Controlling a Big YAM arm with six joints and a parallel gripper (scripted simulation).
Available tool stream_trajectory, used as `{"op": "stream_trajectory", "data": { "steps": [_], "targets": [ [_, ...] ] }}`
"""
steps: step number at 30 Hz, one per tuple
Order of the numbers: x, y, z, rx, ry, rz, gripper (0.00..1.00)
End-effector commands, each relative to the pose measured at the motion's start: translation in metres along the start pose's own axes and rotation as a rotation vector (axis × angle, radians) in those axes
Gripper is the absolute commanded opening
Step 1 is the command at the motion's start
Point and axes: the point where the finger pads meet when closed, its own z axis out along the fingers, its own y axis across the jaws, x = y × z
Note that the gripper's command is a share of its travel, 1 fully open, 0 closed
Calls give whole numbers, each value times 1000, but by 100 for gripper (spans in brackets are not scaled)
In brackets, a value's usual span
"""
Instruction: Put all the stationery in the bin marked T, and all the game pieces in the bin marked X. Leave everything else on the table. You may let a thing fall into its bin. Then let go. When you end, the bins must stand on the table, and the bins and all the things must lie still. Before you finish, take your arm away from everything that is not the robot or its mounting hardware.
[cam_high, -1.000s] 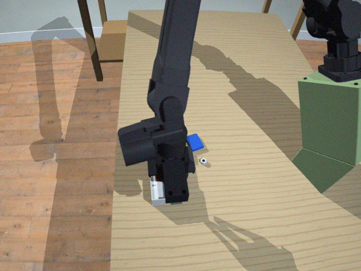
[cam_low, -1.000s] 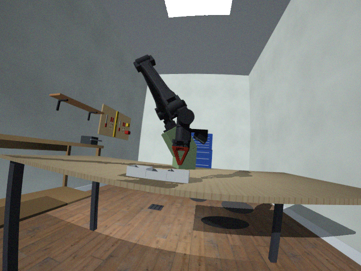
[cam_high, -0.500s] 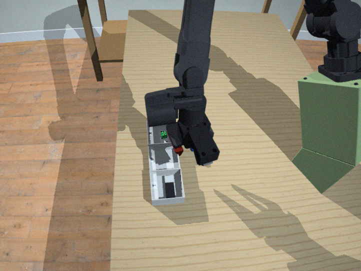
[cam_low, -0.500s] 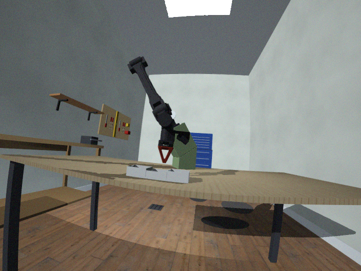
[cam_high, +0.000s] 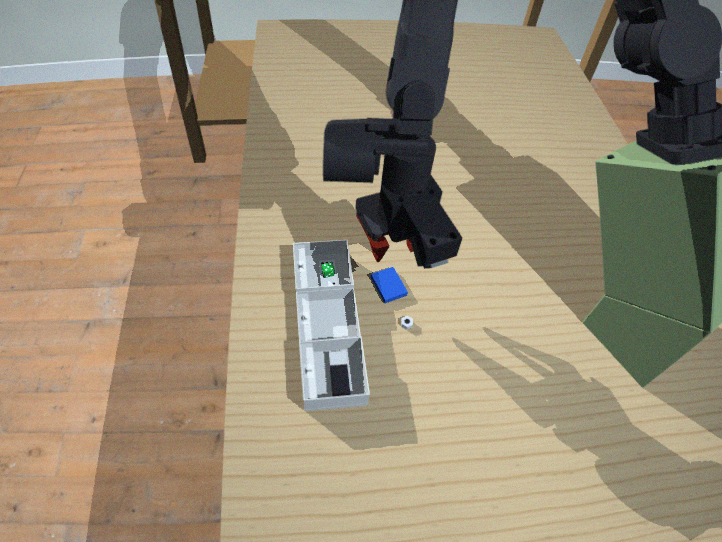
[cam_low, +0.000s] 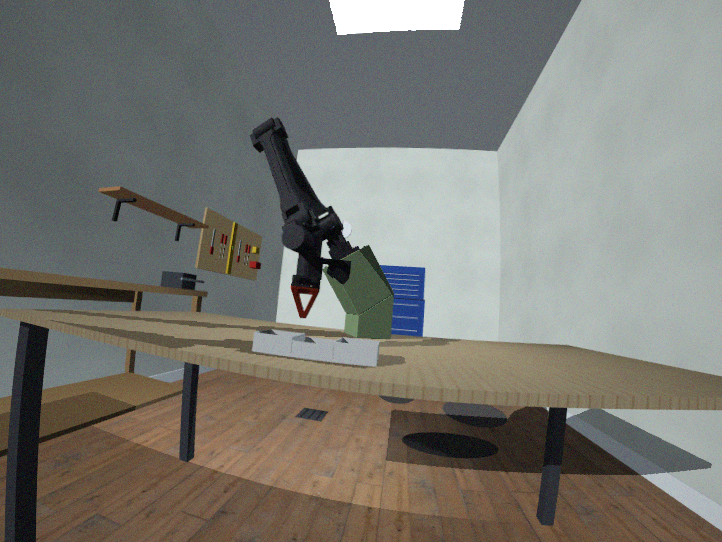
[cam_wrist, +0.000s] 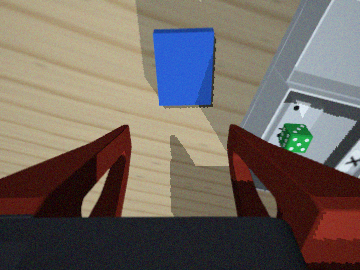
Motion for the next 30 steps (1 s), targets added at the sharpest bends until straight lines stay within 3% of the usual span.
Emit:
{"op": "stream_trajectory", "data": {
  "steps": [1,7,11,30],
  "targets": [
    [-11,-14,-3,32,-3,-53,53],
    [-11,2,2,6,-4,-35,53],
    [-7,-9,1,22,2,-27,53],
    [-7,-7,-3,22,-1,-30,53]
  ]
}}
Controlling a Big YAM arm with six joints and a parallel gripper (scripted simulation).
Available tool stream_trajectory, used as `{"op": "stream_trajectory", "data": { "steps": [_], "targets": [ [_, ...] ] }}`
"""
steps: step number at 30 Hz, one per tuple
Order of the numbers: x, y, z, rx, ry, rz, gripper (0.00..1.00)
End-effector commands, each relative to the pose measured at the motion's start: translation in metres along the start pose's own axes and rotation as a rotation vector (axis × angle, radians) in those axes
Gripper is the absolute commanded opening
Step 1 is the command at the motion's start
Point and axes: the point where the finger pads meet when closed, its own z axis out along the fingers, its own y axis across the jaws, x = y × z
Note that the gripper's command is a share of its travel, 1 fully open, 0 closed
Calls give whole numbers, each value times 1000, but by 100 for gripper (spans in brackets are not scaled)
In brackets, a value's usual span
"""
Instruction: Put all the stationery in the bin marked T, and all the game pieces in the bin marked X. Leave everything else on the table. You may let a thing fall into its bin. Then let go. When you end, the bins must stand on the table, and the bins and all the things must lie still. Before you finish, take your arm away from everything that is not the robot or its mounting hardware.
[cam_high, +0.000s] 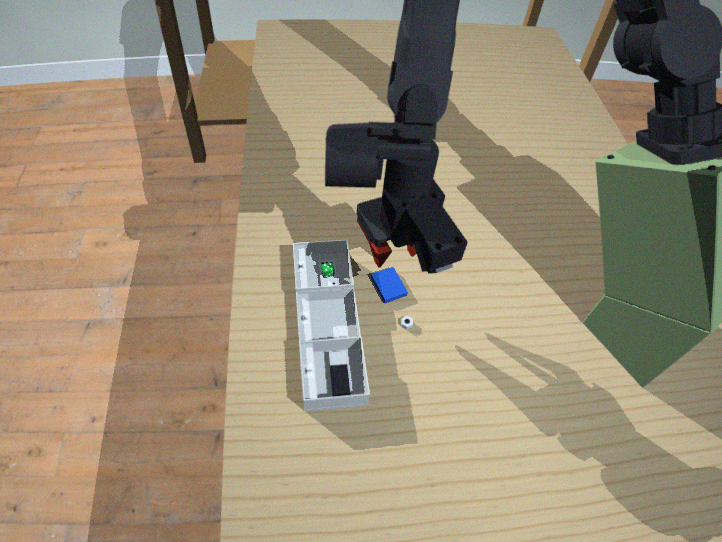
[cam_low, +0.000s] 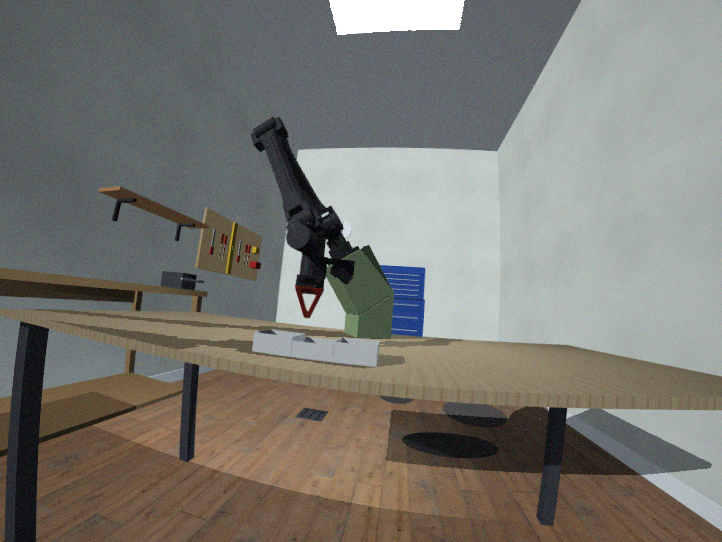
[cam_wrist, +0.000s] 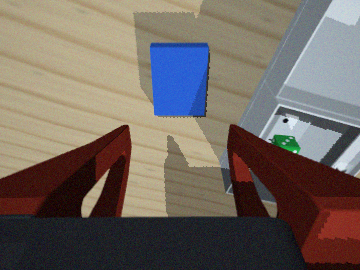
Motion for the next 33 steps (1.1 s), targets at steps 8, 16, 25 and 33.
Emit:
{"op": "stream_trajectory", "data": {
  "steps": [8,16,25,33],
  "targets": [
    [2,-4,-2,12,2,1,53],
    [3,0,37,3,1,2,53],
    [3,-1,63,2,1,1,53],
    [2,2,70,-4,-1,-2,53]
  ]
}}
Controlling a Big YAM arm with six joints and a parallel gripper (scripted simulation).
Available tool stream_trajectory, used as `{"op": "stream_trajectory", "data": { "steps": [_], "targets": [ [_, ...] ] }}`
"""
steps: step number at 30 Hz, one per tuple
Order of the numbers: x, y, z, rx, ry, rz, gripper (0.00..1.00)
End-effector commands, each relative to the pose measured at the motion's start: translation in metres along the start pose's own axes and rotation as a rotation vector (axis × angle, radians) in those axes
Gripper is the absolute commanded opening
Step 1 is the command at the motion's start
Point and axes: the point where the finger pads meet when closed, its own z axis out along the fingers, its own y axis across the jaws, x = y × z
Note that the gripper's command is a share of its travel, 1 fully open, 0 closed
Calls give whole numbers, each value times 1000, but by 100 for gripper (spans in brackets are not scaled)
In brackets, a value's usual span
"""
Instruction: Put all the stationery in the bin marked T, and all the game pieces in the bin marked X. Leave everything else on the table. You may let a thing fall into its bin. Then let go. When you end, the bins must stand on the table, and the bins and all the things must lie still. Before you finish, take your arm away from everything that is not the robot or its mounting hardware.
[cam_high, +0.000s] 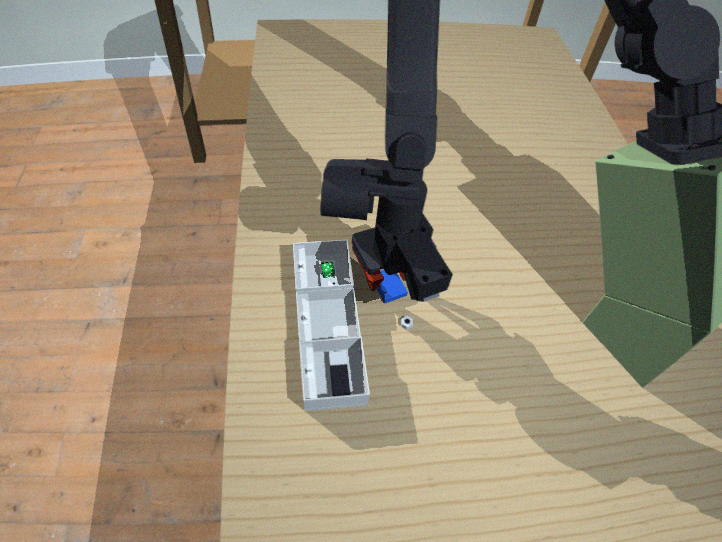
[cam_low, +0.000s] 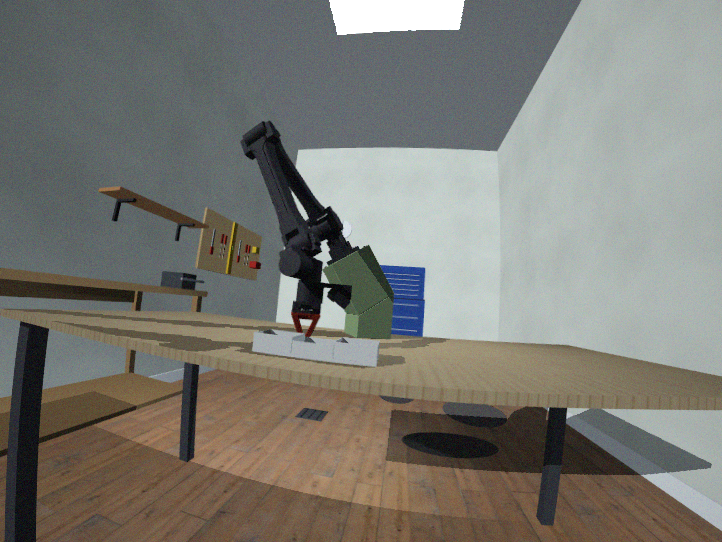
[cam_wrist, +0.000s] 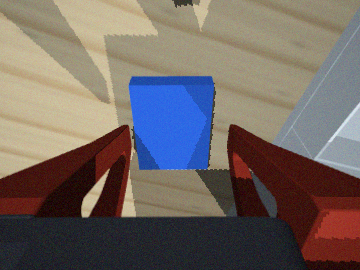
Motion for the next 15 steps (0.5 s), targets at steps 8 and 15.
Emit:
{"op": "stream_trajectory", "data": {
  "steps": [8,15],
  "targets": [
    [-4,-7,5,22,3,-14,53],
    [-3,0,6,4,-2,-7,33]
  ]
}}
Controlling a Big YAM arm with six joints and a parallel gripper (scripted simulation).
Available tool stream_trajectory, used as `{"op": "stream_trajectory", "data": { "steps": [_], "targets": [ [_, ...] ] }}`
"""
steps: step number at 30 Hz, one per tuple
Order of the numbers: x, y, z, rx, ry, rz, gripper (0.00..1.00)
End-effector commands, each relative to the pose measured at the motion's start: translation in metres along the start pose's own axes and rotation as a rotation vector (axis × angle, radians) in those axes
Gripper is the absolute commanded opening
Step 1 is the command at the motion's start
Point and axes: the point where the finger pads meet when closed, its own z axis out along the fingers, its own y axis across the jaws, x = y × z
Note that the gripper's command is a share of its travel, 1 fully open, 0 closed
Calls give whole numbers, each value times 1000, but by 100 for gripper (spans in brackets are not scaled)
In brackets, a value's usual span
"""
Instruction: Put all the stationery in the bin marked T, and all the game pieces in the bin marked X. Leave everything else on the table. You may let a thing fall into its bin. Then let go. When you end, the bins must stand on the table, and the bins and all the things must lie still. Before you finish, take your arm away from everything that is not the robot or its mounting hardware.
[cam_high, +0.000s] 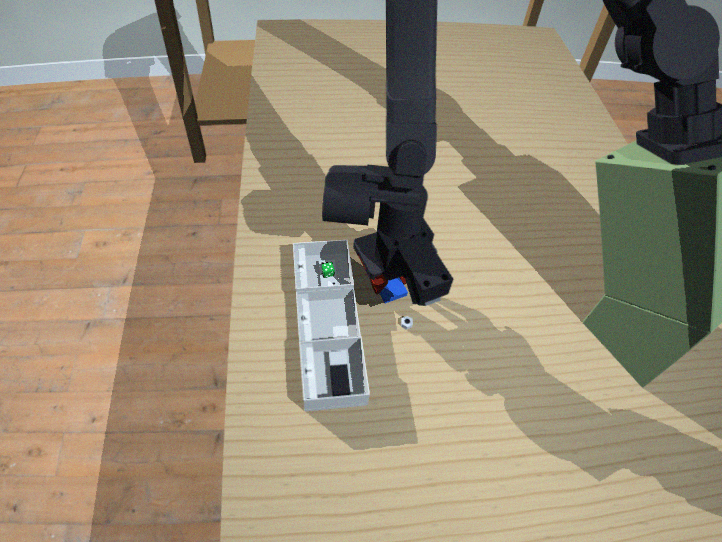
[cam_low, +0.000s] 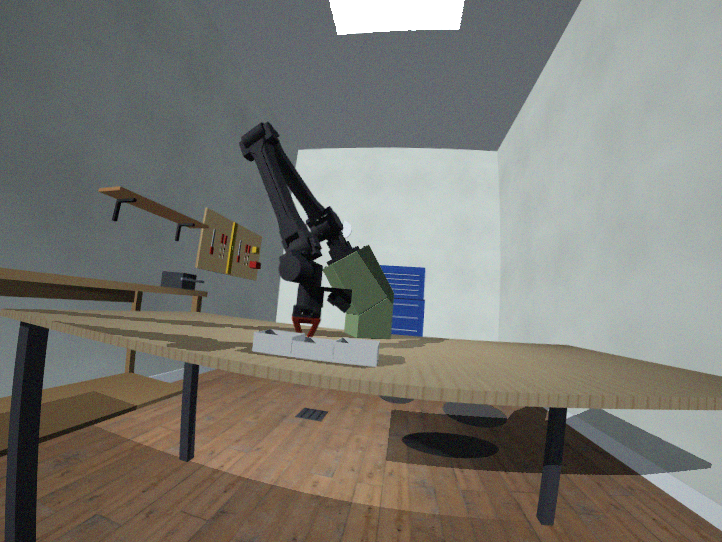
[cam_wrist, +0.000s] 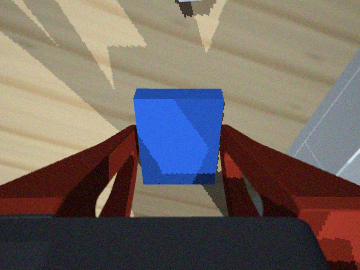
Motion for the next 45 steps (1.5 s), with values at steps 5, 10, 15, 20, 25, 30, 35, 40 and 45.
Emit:
{"op": "stream_trajectory", "data": {
  "steps": [5,10,15,20,25,30,35,40,45],
  "targets": [
    [-1,-3,-4,11,1,-3,33],
    [-2,-11,-10,30,5,-6,33],
    [-1,-4,-4,11,1,-3,33],
    [-1,-4,-5,11,1,-3,33],
    [-2,-10,-12,28,4,-2,33],
    [-1,-4,-5,11,1,-3,33],
    [-4,-6,-25,18,1,-6,33],
    [-3,-6,-39,20,2,-5,33],
    [-3,-6,-52,20,2,-4,33]
  ]
}}
